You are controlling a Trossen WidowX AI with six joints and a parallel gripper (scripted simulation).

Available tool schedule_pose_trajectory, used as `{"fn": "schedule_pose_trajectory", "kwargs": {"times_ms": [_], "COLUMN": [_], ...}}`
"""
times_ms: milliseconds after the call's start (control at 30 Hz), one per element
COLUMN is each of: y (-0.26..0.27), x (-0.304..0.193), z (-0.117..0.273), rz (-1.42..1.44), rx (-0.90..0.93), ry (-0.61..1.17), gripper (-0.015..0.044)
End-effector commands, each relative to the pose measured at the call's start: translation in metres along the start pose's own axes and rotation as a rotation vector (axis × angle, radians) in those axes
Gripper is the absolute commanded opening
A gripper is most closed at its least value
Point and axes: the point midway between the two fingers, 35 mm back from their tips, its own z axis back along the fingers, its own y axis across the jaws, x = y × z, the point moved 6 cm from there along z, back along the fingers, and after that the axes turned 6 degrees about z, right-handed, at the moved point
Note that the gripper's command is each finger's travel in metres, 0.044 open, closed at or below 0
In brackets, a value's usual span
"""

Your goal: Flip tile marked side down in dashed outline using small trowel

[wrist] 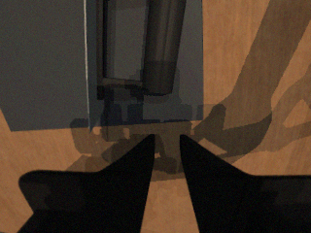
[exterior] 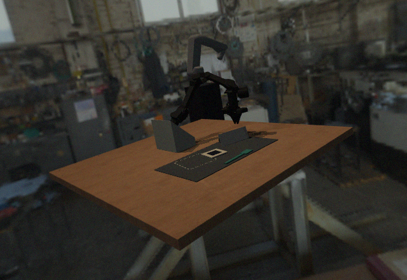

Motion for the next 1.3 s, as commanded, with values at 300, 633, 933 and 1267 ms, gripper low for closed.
{"fn": "schedule_pose_trajectory", "kwargs": {"times_ms": [300,633,933,1267], "y": [0.005,0.017,0.030,0.042], "x": [0.013,0.015,0.018,0.021], "z": [-0.003,-0.010,-0.018,-0.025], "rz": [-0.133,-0.132,-0.132,-0.131], "rx": [-0.058,-0.058,-0.057,-0.057], "ry": [0.047,0.047,0.047,0.047], "gripper": [0.0100,0.0100,0.0100,0.0100]}}
